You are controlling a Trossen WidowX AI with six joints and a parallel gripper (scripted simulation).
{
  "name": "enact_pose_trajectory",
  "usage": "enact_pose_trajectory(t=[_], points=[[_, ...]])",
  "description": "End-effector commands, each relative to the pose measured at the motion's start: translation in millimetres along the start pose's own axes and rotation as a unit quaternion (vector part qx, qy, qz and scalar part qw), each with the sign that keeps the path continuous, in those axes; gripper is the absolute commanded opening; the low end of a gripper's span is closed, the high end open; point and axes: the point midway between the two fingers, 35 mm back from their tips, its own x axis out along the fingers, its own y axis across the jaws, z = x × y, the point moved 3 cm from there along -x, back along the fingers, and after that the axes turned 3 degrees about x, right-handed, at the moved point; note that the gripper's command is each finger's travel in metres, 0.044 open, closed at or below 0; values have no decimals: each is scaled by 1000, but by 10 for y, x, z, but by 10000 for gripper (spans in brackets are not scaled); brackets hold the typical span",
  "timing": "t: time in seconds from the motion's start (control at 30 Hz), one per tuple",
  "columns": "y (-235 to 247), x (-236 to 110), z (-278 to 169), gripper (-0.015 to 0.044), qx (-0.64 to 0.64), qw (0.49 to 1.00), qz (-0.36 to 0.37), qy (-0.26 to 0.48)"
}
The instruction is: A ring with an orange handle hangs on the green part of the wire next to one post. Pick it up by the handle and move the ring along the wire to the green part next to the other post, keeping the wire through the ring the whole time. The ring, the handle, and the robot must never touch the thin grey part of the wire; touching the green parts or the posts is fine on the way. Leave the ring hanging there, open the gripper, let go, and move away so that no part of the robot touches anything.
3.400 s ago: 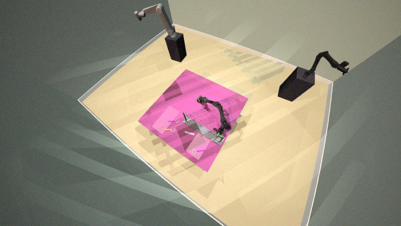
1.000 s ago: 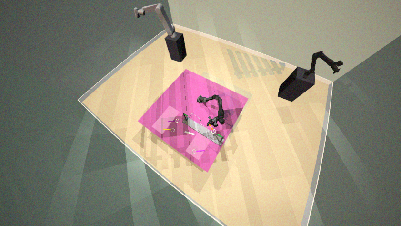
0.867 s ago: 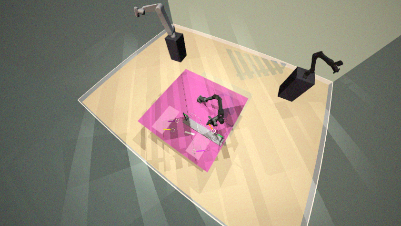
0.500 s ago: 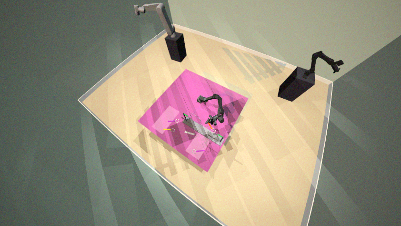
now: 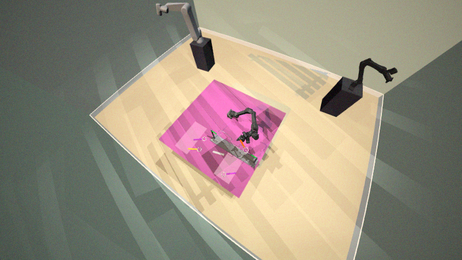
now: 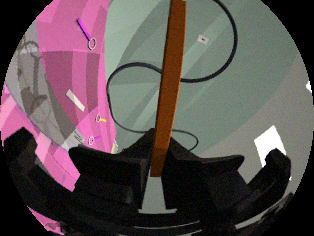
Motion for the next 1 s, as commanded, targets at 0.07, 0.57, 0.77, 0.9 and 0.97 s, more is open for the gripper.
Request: enact_pose_trajectory(t=[0.07,0.57,0.77,0.9,0.97], points=[[-102,-10,17,-150,-10,1000,-9,0],[-92,-18,31,-150,55,998,28,2],[-34,-23,39,-150,106,993,57,3],[12,-28,47,-150,143,987,78,4],[36,-32,54,-150,162,983,89,5]])
